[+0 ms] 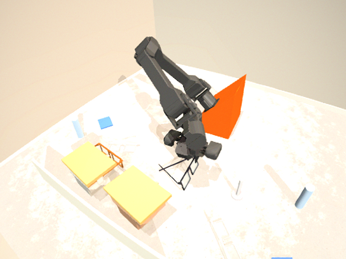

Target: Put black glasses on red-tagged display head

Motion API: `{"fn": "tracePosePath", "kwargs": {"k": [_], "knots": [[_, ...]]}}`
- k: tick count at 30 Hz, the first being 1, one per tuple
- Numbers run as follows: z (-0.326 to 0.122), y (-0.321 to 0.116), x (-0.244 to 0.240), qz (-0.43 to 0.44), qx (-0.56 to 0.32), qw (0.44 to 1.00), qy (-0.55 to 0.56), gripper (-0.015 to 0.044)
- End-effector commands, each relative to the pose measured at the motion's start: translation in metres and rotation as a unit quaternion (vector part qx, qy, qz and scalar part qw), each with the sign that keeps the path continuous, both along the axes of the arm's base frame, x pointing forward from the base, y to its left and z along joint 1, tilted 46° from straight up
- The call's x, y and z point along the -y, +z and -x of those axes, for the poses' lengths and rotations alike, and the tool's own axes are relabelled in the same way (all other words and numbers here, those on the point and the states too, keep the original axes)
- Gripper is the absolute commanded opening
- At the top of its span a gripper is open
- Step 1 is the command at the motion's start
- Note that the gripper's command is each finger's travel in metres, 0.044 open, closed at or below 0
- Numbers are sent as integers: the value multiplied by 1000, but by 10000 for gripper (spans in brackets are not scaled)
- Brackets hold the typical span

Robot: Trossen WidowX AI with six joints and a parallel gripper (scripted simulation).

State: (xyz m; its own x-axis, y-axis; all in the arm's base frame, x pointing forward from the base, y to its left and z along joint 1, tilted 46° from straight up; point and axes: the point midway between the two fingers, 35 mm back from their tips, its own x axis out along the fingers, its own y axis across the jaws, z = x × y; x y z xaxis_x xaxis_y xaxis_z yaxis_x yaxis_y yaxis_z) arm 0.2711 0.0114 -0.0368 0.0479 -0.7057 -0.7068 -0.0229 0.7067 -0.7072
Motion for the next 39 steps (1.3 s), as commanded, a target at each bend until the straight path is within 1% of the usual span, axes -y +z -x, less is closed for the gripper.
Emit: {"fn": "tracePosePath", "kwargs": {"k": [1,16,31,39], "knots": [[2,-7,7,4,-6,1000,1,120],[3,-24,23,5,-6,1000,1,120],[3,-20,27,5,-6,1000,1,120],[2,-22,24,4,-5,1000,-1,67]]}}
